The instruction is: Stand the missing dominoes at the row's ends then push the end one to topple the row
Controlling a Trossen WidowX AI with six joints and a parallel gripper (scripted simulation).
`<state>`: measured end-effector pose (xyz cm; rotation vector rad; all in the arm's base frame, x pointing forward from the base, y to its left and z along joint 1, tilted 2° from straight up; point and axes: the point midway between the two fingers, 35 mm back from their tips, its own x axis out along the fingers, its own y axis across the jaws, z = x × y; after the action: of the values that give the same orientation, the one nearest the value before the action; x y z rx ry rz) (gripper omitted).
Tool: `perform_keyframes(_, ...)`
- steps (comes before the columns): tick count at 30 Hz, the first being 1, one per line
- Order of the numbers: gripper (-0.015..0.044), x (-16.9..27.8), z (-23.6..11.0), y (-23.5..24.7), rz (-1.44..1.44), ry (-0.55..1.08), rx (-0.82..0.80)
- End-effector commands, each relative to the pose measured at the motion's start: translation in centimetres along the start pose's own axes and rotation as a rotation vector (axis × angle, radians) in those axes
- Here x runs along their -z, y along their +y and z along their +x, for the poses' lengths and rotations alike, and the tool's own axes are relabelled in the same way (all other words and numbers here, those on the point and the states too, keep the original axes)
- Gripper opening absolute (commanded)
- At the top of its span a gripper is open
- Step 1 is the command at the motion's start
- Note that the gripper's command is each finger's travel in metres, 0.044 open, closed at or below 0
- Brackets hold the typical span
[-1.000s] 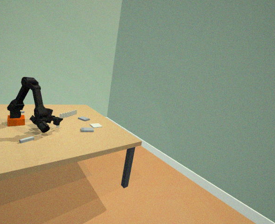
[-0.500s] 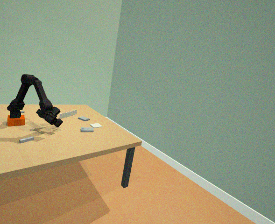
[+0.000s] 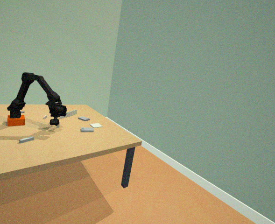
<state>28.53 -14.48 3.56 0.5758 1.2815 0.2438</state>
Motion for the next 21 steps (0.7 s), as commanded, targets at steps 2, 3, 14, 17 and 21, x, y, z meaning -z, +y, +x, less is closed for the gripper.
perform_keyframes(2,0.044,-1.95,-4.26,2.74,0.615,-0.034,0.514)
perform_keyframes(3,0.044,-2.05,-4.53,2.96,0.657,-0.053,0.541)
perform_keyframes(14,0.044,-2.17,-4.88,3.25,0.725,-0.084,0.576)
perform_keyframes(17,0.044,-2.17,-4.88,3.25,0.725,-0.084,0.576)
perform_keyframes(21,0.044,-2.17,-4.88,3.25,0.725,-0.084,0.576)
